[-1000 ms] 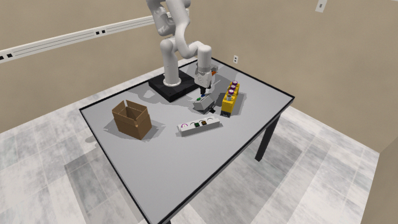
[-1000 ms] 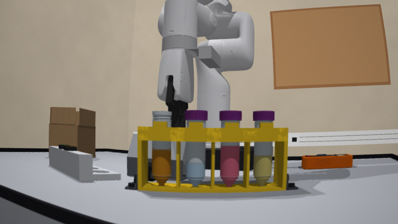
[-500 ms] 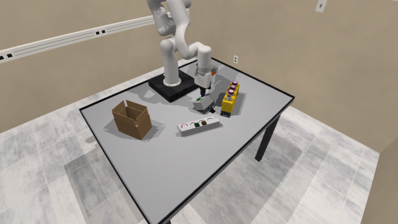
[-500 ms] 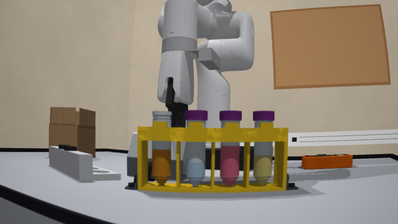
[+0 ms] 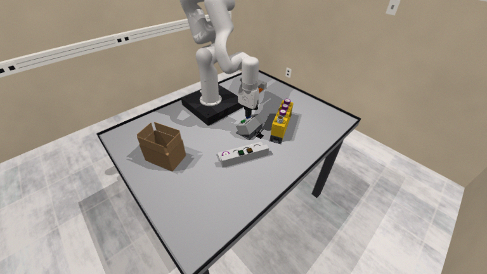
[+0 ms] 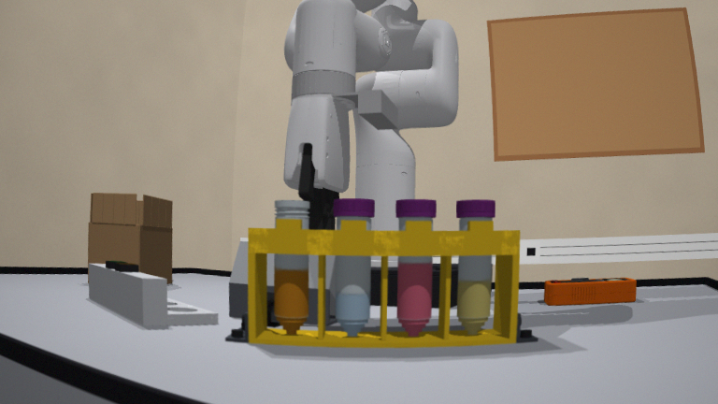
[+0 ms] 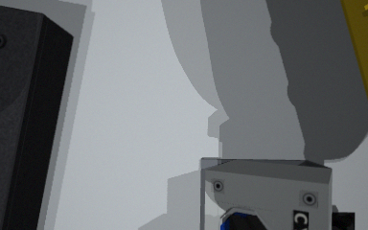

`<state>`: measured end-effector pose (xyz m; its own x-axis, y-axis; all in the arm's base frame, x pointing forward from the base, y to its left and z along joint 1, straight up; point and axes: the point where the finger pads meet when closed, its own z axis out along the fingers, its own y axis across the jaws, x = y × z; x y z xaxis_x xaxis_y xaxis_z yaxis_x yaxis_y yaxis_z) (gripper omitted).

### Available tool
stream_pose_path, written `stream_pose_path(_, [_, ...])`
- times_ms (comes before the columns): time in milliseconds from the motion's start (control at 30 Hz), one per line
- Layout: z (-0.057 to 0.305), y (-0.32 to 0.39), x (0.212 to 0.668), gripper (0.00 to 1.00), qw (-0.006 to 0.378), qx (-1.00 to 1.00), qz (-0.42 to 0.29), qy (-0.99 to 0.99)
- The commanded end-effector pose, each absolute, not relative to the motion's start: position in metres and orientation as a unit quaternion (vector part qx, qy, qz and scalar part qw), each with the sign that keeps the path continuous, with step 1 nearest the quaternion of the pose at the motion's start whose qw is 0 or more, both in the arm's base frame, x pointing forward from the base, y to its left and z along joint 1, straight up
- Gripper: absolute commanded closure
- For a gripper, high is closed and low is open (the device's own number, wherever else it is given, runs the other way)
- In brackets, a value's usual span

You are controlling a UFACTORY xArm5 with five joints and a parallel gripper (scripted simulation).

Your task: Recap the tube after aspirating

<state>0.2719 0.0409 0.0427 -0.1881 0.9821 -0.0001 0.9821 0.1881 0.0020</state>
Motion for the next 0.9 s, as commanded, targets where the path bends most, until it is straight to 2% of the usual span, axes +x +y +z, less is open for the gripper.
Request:
stream_pose_path(0, [0.042, 0.041, 0.273, 1.0, 0.0, 0.637, 0.003, 0.771])
stream_pose_path(467, [0.038, 0.041, 0.273, 1.0, 0.0, 0.637, 0.003, 0.771])
stream_pose_path(867, [0.07, 0.041, 0.273, 1.0, 0.0, 0.637, 0.003, 0.771])
